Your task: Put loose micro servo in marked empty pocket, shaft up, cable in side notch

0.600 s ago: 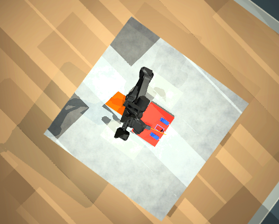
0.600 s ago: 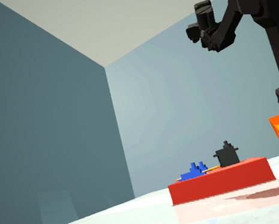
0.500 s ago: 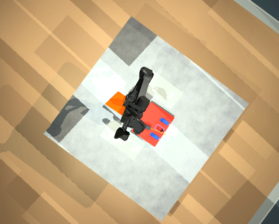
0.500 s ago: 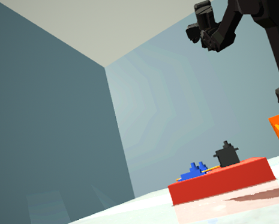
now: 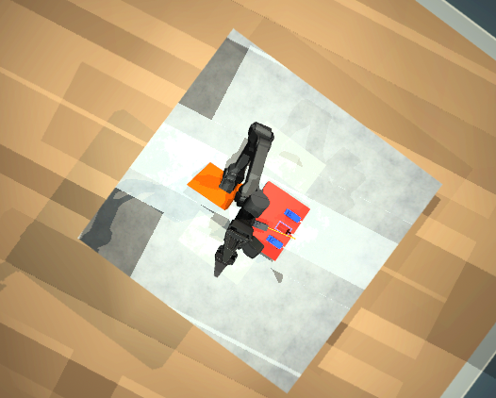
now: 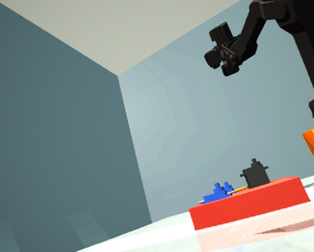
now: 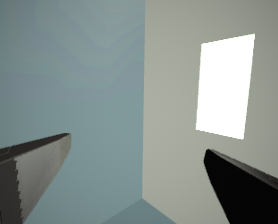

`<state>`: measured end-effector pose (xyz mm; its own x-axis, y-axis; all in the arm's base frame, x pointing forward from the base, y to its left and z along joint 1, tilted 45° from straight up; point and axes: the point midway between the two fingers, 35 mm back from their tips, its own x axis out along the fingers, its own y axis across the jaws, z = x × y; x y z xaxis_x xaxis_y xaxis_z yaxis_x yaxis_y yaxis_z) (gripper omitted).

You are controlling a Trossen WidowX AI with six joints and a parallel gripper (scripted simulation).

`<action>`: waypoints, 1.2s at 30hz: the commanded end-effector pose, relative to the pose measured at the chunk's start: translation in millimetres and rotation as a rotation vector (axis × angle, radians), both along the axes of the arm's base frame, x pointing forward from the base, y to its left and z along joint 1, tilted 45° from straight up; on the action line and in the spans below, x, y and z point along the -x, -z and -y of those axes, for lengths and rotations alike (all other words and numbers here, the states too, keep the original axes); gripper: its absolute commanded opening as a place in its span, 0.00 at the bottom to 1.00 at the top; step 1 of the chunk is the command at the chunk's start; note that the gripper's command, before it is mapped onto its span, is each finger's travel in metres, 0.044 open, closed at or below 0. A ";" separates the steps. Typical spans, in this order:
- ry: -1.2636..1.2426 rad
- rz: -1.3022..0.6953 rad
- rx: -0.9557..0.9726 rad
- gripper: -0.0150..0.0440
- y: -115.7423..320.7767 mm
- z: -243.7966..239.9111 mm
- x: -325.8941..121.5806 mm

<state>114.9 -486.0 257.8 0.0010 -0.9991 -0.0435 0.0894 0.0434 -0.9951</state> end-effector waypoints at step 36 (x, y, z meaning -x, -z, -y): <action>-0.505 -0.078 -1.238 1.00 225.5 -151.5 -122.7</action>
